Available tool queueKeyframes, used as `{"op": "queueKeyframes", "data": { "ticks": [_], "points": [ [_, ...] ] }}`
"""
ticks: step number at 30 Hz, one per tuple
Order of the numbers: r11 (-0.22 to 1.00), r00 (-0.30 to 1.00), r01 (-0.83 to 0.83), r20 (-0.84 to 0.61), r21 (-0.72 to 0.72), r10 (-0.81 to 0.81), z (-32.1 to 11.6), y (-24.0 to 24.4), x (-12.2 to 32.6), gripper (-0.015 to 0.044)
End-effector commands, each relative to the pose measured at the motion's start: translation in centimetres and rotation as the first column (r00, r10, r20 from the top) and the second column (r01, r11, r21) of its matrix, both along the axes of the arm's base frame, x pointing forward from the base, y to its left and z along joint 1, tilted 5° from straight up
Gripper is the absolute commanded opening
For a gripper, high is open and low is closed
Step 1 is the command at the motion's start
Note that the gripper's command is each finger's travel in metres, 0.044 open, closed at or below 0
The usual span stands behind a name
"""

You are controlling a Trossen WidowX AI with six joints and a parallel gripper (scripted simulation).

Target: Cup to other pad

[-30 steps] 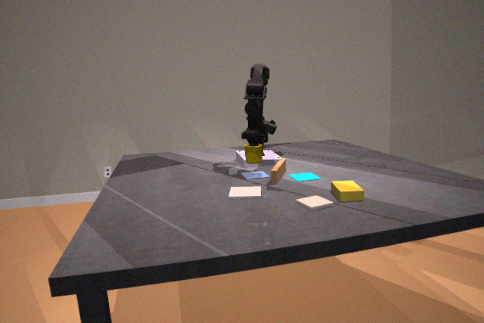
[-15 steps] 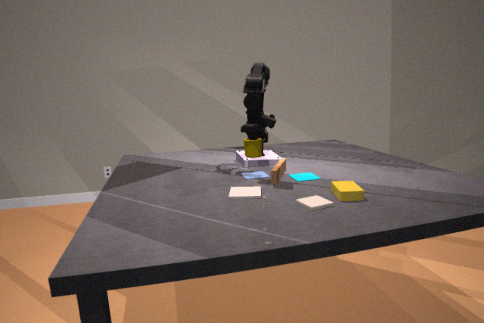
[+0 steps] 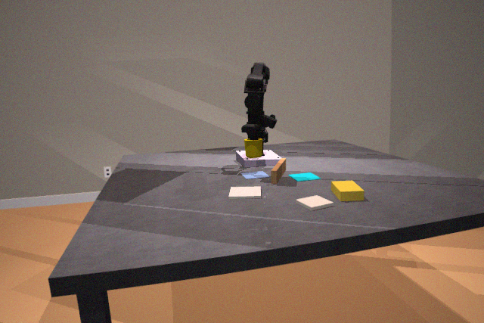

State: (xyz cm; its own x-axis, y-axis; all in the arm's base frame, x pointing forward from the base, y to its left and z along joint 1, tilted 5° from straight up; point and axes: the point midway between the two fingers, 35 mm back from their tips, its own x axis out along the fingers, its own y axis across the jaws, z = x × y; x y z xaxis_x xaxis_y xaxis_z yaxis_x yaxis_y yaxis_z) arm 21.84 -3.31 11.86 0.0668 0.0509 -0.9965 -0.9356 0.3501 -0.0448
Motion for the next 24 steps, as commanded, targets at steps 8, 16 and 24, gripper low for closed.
{"op": "queueKeyframes", "data": {
  "ticks": [8,16,24],
  "points": [
    [1.0,1.0,0.0,0.006,0.002,0.0,0.2,1.5,0.6,0.0],
    [1.0,1.0,0.0,0.007,0.004,0.0,0.3,2.7,1.1,0.0],
    [1.0,1.0,-0.001,0.009,0.006,0.001,0.4,4.0,1.5,0.0]
  ]
}}
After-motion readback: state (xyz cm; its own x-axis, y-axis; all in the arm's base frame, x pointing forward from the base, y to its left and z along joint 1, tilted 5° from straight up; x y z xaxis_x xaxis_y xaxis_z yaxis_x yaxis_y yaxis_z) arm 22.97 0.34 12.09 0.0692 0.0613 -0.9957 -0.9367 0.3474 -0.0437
